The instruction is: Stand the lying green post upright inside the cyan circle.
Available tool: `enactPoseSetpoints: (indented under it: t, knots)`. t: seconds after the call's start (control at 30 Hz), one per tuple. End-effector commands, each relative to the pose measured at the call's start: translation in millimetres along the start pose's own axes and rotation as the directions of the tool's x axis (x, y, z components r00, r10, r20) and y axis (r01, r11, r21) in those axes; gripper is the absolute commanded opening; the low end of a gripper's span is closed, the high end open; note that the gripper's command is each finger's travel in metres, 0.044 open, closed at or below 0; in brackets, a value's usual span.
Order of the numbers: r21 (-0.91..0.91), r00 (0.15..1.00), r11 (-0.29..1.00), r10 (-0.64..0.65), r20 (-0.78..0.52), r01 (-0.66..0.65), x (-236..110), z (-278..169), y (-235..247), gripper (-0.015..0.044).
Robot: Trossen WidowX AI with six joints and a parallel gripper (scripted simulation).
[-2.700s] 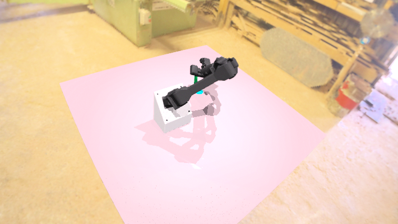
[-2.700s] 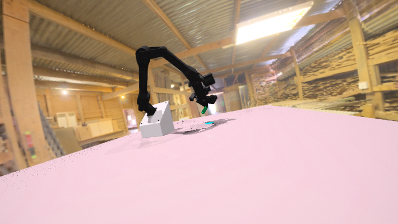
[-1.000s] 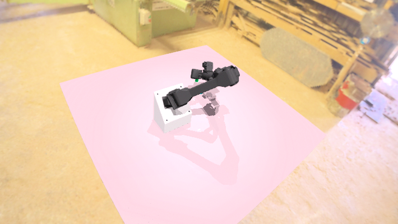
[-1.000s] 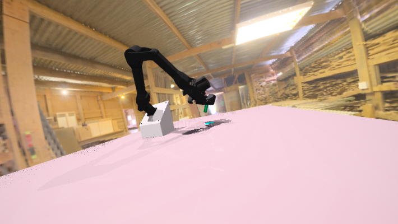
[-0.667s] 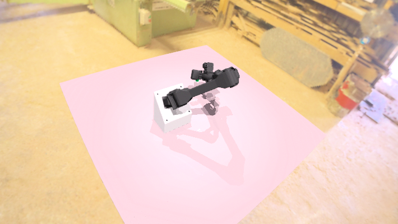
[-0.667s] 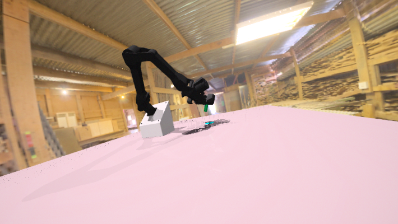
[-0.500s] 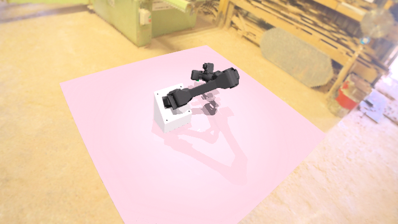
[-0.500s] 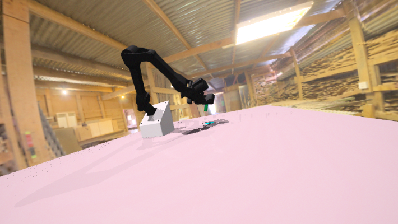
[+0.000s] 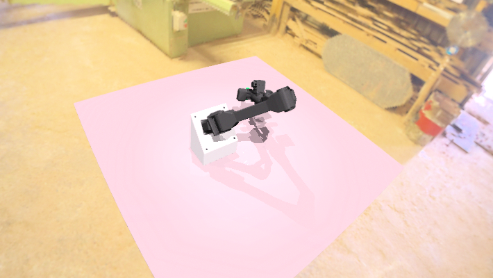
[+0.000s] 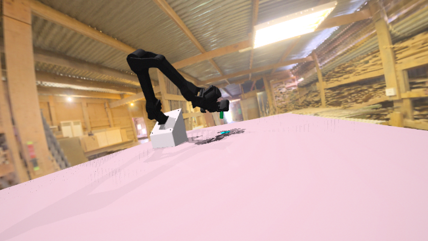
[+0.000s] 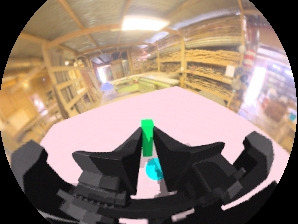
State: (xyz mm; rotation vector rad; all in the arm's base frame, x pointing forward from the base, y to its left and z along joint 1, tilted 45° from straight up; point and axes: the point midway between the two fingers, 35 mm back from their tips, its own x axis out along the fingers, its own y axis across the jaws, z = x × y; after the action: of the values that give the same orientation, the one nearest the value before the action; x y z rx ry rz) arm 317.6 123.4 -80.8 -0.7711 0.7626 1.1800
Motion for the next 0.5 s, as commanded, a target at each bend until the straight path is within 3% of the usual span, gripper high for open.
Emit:
enactPoseSetpoints:
  t: [0.0,0.47]
  knots:
    - [-0.024,0.999,1.0,-0.018,0.036,0.019,-5.6,3.5,-1.7,0.0023]
    - [-0.075,0.99,0.995,-0.056,0.128,0.066,-16.9,6.6,-0.9,0.0023]
